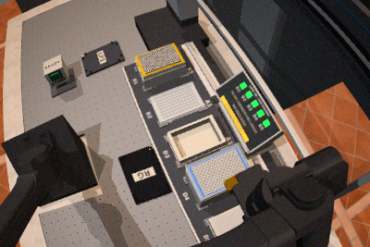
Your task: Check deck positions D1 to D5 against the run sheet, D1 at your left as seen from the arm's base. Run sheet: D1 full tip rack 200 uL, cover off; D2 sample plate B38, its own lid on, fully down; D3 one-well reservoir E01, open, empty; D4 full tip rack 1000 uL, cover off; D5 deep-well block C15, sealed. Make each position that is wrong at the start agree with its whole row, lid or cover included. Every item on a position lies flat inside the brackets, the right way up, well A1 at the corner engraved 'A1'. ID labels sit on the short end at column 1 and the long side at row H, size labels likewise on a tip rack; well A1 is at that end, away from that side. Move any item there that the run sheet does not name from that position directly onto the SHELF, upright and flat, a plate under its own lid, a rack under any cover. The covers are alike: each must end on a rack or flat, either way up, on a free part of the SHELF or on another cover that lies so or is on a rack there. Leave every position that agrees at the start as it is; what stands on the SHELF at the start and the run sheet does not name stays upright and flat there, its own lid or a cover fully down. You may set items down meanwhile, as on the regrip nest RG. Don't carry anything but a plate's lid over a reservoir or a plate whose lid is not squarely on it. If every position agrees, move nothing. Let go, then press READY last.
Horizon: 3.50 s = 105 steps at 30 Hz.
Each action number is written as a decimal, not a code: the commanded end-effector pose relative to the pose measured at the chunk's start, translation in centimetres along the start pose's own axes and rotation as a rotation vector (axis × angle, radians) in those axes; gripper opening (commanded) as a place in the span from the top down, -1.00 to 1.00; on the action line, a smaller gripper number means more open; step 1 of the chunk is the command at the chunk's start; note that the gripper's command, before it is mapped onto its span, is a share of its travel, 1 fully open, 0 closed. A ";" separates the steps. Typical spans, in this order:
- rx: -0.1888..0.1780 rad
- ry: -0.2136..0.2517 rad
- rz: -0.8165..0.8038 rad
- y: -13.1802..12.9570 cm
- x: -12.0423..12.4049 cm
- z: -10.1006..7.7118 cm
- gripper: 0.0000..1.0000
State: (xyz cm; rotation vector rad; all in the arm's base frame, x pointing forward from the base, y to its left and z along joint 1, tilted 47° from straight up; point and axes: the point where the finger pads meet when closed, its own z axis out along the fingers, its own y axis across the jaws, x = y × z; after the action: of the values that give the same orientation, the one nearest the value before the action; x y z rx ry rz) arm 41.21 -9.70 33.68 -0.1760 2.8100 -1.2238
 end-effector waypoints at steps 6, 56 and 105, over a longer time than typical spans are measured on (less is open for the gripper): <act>0.003 -0.036 0.015 -0.9 -0.6 0.5 -1.00; 0.001 -0.031 -0.006 9.2 -0.8 1.0 -1.00; -0.005 -0.031 -0.006 15.2 -0.6 1.0 -1.00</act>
State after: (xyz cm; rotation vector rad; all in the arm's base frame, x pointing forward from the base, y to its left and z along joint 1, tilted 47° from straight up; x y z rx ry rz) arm 40.28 -2.03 23.28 -0.1962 2.8029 -1.2189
